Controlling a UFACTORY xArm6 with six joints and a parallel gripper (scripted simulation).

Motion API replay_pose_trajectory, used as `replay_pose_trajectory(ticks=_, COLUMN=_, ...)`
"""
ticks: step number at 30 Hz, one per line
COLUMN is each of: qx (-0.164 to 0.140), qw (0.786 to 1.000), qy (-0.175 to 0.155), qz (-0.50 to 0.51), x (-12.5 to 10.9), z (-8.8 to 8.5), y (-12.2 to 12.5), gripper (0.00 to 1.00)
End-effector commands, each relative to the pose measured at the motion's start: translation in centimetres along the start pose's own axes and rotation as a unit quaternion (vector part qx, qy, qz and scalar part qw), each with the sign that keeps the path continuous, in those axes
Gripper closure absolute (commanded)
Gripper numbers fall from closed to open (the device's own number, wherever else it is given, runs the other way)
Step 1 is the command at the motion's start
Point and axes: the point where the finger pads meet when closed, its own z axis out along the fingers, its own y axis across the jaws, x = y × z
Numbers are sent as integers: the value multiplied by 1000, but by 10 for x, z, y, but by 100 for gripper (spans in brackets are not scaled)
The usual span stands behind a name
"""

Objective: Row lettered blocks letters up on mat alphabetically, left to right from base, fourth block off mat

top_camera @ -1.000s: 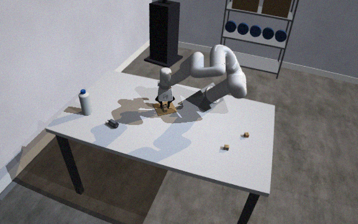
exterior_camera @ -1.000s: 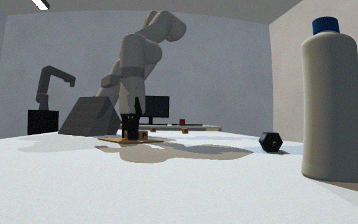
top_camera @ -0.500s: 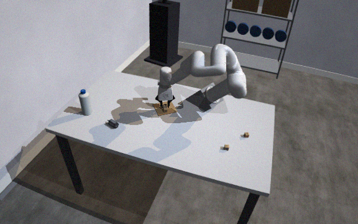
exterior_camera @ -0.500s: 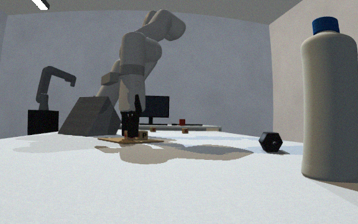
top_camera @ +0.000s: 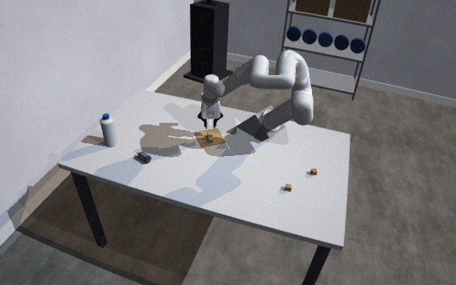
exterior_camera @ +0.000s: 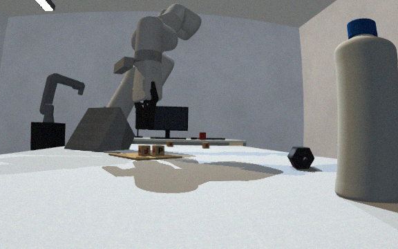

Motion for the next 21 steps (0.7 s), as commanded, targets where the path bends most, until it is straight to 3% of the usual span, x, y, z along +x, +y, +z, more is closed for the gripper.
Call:
replay_pose_trajectory(ticks=1, qx=1, qw=1000, qy=0, qz=-1, x=-1, z=-23, y=-1, gripper=57)
replay_pose_trajectory(ticks=6, qx=1, qw=1000, qy=0, qz=-1, x=-1, z=-27, y=-1, gripper=57)
replay_pose_trajectory(ticks=7, qx=1, qw=1000, qy=0, qz=-1, x=-1, z=-27, y=-1, gripper=0)
replay_pose_trajectory(ticks=21, qx=1, qw=1000, qy=0, qz=-1, x=-1, z=-27, y=-1, gripper=0)
